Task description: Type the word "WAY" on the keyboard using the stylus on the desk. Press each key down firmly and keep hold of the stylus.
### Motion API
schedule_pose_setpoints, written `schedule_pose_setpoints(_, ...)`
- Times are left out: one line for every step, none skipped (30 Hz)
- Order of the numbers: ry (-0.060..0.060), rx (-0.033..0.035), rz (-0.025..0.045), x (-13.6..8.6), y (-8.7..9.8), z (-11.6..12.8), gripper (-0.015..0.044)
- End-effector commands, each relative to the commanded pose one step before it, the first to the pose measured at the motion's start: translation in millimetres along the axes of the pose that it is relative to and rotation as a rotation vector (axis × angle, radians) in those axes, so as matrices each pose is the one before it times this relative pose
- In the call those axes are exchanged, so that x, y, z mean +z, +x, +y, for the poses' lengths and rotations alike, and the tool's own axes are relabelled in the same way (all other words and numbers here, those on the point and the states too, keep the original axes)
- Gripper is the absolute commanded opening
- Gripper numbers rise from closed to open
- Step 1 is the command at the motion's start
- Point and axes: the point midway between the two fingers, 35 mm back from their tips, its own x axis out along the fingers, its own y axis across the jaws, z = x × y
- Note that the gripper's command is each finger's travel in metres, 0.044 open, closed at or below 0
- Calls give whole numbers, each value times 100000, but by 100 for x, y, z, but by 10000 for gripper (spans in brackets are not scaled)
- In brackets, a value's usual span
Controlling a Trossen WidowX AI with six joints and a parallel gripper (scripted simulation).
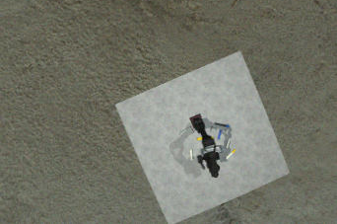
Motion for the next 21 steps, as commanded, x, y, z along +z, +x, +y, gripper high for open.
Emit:
schedule_pose_setpoints(-674,286,-61,-168,11,19,0)
schedule_pose_setpoints(1,15,14,-157,-4,159,0)
schedule_pose_setpoints(3,42,41,-475,-7,468,0)
schedule_pose_setpoints(4,66,66,-809,0,744,0)
schedule_pose_setpoints(4,61,62,-829,16,698,0)
schedule_pose_setpoints(2,34,35,-506,18,397,0)
schedule_pose_setpoints(1,11,11,-170,7,129,0)
schedule_pose_setpoints(0,0,0,0,0,0,0)
schedule_pose_setpoints(0,0,0,0,0,0,0)
schedule_pose_setpoints(0,0,0,0,0,0,0)
schedule_pose_setpoints(0,0,0,0,0,0,0)
schedule_pose_setpoints(0,0,0,0,0,0,0)
schedule_pose_setpoints(0,0,0,0,0,0,0)
schedule_pose_setpoints(0,0,0,0,0,0,0)
schedule_pose_setpoints(0,0,0,0,0,0,0)
schedule_pose_setpoints(0,0,0,0,0,0,0)
schedule_pose_setpoints(1,18,4,25,-2,187,0)
schedule_pose_setpoints(4,53,11,67,-5,564,0)
schedule_pose_setpoints(7,87,15,85,-7,951,0)
schedule_pose_setpoints(9,111,14,60,-7,1271,0)
schedule_pose_setpoints(8,110,7,-1,-5,1315,0)
